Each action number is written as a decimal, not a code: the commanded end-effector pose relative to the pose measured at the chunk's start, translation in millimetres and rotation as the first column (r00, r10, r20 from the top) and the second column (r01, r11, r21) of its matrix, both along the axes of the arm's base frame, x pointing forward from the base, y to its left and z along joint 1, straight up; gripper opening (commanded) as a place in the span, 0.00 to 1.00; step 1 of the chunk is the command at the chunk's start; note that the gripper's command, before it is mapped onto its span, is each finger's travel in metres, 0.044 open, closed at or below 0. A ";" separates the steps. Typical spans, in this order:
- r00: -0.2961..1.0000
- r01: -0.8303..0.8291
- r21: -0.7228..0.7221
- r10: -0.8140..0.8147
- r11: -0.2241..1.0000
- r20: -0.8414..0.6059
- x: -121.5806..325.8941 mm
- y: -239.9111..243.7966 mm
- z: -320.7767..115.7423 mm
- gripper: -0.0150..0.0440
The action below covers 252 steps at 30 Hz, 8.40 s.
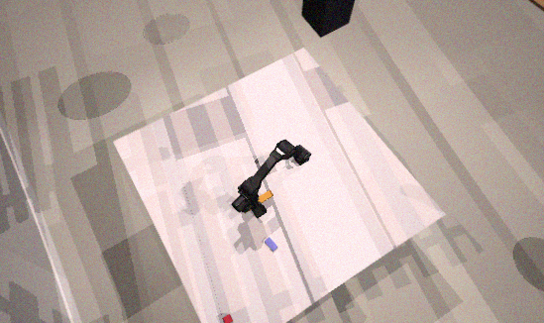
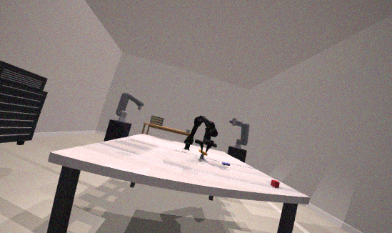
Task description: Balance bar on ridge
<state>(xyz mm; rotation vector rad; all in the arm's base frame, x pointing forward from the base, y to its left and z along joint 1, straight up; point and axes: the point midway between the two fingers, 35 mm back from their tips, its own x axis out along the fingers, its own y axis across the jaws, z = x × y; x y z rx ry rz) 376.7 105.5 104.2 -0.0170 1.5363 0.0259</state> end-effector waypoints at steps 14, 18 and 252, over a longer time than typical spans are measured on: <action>1.000 0.004 0.004 -0.004 1.000 0.000 0.2 0.4 -1.7 0.25; 1.000 0.004 0.004 -0.004 1.000 0.000 0.2 0.4 -2.1 0.25; 1.000 0.001 0.005 -0.001 1.000 0.004 0.8 0.5 -8.8 0.92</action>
